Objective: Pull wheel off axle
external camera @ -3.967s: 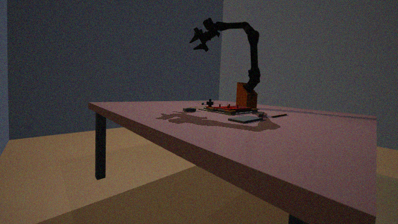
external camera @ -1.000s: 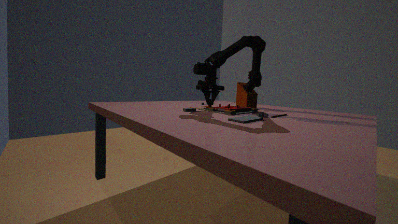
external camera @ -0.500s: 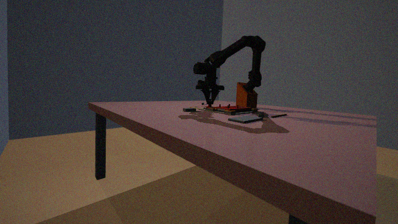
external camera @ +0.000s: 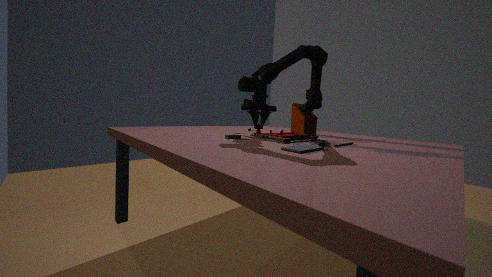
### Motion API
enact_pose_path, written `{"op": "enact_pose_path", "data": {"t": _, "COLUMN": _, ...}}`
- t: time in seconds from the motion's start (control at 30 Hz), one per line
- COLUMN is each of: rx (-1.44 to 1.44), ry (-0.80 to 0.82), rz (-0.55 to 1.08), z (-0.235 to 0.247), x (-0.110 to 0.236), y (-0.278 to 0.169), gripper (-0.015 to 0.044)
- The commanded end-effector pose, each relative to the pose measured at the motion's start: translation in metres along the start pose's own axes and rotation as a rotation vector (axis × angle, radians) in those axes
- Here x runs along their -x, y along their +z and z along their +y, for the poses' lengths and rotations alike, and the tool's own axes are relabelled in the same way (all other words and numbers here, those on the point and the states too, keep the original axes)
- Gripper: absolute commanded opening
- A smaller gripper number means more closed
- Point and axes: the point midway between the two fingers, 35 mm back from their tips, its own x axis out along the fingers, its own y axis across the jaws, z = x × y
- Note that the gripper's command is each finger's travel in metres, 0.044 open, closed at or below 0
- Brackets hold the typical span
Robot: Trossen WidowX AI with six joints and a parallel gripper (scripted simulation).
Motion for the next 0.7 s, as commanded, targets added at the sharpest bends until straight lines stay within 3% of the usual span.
{"op": "enact_pose_path", "data": {"t": 0.0, "rx": 0.003, "ry": 0.003, "rz": -0.001, "z": 0.0002, "x": 0.0036, "y": 0.0003, "gripper": 0.0}}
{"op": "enact_pose_path", "data": {"t": 0.67, "rx": 0.002, "ry": 0.004, "rz": -0.001, "z": 0.0002, "x": 0.0102, "y": 0.0004, "gripper": 0.0}}
